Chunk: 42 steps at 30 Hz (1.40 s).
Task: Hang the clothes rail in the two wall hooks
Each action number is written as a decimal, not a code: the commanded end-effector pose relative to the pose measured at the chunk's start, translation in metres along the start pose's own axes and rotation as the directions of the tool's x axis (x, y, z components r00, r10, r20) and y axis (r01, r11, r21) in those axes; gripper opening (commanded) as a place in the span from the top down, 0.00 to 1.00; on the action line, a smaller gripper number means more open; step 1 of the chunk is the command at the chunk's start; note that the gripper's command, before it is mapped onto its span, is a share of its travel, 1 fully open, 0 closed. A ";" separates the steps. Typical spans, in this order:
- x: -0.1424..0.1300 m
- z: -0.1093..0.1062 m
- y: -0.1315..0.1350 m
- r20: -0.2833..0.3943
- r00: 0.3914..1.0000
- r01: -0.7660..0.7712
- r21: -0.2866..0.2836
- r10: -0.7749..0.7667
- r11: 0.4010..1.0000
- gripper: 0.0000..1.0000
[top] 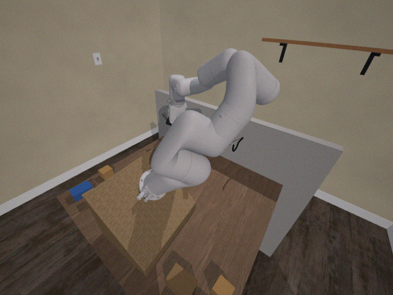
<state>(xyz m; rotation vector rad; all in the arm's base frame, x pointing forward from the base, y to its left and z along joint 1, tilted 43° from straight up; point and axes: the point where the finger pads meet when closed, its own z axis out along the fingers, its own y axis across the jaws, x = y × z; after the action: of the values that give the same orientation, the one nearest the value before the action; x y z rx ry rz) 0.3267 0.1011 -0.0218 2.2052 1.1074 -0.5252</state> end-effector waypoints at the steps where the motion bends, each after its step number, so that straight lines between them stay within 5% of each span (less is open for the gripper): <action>1: 0.001 -0.011 0.000 -0.005 1.000 0.000 -0.001 0.000 1.000 1.00; 42: 0.001 -0.057 0.000 -0.005 1.000 0.000 -0.001 0.000 1.000 1.00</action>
<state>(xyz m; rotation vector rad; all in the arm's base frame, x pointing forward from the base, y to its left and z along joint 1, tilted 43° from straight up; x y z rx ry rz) 0.3308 0.1378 0.0185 2.2051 1.1072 -0.5256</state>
